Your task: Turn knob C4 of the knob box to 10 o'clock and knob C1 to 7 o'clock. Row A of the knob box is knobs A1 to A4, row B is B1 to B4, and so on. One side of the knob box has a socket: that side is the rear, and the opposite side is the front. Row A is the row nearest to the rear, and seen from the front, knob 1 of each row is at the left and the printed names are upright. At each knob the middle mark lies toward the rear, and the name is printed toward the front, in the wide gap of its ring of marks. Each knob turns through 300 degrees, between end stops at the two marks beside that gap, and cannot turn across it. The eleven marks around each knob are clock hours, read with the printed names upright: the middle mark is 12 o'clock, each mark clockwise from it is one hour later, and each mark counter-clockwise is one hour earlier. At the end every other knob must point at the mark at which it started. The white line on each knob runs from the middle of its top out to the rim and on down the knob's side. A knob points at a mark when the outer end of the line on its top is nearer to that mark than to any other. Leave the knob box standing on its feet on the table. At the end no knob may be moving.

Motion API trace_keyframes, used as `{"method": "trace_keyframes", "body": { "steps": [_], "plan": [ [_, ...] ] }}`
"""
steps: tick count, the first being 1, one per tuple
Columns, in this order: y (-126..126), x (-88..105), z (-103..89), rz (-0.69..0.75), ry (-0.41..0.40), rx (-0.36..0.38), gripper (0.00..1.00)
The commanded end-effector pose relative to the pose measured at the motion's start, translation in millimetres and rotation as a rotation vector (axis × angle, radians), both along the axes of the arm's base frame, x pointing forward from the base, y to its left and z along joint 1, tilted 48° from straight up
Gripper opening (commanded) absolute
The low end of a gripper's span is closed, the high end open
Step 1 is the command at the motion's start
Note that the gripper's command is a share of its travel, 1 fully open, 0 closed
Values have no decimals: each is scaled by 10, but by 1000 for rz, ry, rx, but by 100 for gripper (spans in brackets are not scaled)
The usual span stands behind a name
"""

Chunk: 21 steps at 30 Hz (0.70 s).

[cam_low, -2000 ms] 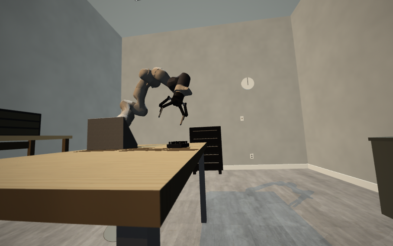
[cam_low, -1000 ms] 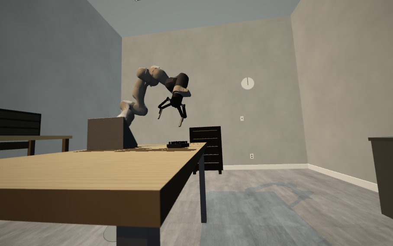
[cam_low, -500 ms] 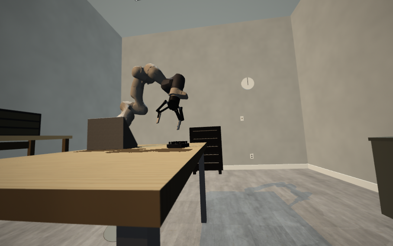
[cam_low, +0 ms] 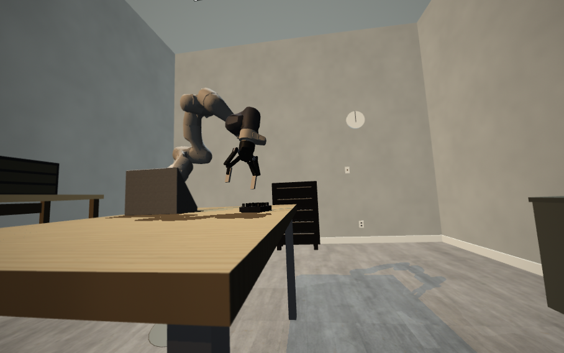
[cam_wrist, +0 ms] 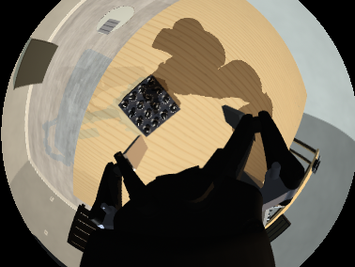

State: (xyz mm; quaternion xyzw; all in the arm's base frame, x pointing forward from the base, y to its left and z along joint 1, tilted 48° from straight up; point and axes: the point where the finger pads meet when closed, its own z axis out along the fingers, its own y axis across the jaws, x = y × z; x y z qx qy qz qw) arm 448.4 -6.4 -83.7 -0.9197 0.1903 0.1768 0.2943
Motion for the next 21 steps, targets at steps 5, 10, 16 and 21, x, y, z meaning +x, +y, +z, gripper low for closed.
{"method": "trace_keyframes", "body": {
  "steps": [5, 10, 16, 21],
  "plan": [
    [86, -20, -24, 143, -157, 81, 100],
    [145, -35, -25, 186, -217, 117, 100],
    [222, -50, -18, 241, -300, 163, 100],
    [284, -57, -6, 284, -371, 197, 100]
  ]
}}
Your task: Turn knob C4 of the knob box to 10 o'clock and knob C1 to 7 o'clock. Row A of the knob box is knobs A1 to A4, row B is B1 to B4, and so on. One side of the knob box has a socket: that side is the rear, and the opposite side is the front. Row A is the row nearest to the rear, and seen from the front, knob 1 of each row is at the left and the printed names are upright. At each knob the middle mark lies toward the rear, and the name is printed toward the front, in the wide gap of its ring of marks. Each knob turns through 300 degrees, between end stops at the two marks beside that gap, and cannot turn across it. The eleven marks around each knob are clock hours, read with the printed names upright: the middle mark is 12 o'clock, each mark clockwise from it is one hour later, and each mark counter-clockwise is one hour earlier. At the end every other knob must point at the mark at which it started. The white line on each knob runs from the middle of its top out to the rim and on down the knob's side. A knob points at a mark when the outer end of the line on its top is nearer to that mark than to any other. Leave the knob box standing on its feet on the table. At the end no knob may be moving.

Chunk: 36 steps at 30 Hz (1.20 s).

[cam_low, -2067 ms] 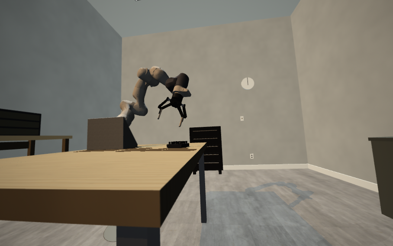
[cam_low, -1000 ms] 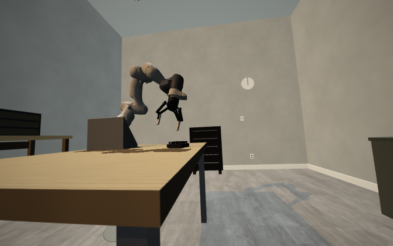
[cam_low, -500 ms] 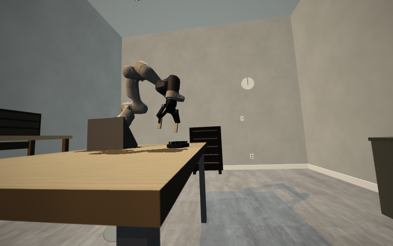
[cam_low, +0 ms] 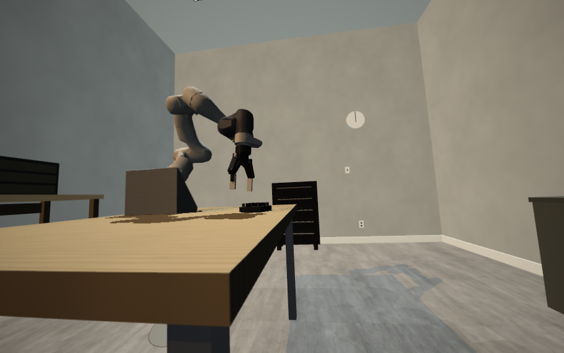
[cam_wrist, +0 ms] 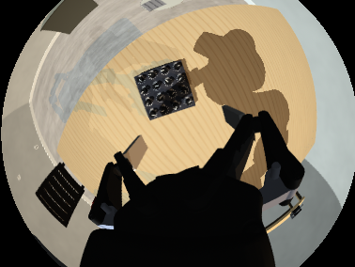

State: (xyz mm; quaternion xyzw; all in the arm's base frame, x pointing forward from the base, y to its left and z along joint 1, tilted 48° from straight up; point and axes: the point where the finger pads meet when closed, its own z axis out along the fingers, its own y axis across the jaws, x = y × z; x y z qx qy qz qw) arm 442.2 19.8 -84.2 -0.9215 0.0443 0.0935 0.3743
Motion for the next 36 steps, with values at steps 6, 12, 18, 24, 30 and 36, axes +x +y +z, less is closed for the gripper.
{"method": "trace_keyframes", "body": {
  "steps": [6, 12, 18, 24, 30, 36],
  "plan": [
    [89, 2, 19, 132, -186, 65, 100],
    [129, 2, 35, 159, -237, 86, 100],
    [129, 2, 35, 159, -237, 86, 100],
    [129, 2, 35, 159, -237, 86, 100],
    [129, 2, 35, 159, -237, 86, 100],
    [129, 2, 35, 159, -237, 86, 100]
  ]
}}
